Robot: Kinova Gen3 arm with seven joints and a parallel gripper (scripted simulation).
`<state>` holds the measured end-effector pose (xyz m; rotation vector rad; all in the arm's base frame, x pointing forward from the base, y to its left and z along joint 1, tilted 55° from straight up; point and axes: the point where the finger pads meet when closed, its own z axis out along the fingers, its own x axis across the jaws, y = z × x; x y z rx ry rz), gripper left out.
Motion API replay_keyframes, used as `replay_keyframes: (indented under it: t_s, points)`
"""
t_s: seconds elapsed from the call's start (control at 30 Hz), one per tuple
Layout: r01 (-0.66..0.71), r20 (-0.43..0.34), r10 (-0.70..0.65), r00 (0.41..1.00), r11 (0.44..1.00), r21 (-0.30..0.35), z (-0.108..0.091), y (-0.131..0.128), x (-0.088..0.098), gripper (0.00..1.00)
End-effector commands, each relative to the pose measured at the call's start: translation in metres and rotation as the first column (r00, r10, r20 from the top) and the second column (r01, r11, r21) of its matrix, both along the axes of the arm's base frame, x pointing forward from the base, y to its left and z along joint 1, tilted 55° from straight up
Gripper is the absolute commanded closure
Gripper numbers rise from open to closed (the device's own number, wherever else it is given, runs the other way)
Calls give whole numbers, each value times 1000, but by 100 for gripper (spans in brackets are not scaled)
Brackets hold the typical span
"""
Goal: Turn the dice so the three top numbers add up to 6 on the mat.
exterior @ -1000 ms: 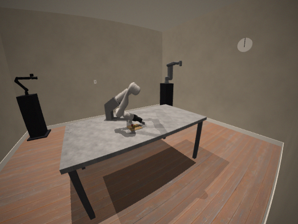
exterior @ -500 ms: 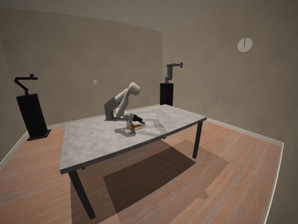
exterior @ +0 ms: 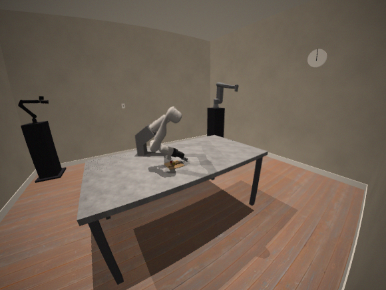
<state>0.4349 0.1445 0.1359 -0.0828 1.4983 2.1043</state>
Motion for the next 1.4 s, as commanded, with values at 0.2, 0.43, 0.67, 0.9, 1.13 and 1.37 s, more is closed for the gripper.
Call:
replay_keyframes:
  t_s: [0.2, 0.43, 0.67, 0.9, 1.13, 1.37]
  points:
    - [1, 1, -1, 1000, 1000, 0, 0, -1, 0, 48]
    - [1, 1, -1, 1000, 1000, 0, 0, -1, 0, 36]
    - [1, 1, -1, 1000, 1000, 0, 0, -1, 0, 36]
    - [1, 1, -1, 1000, 1000, 0, 0, -1, 0, 36]
    - [1, 1, -1, 1000, 1000, 0, 0, -1, 0, 36]
    - [1, 1, -1, 1000, 1000, 0, 0, -1, 0, 36]
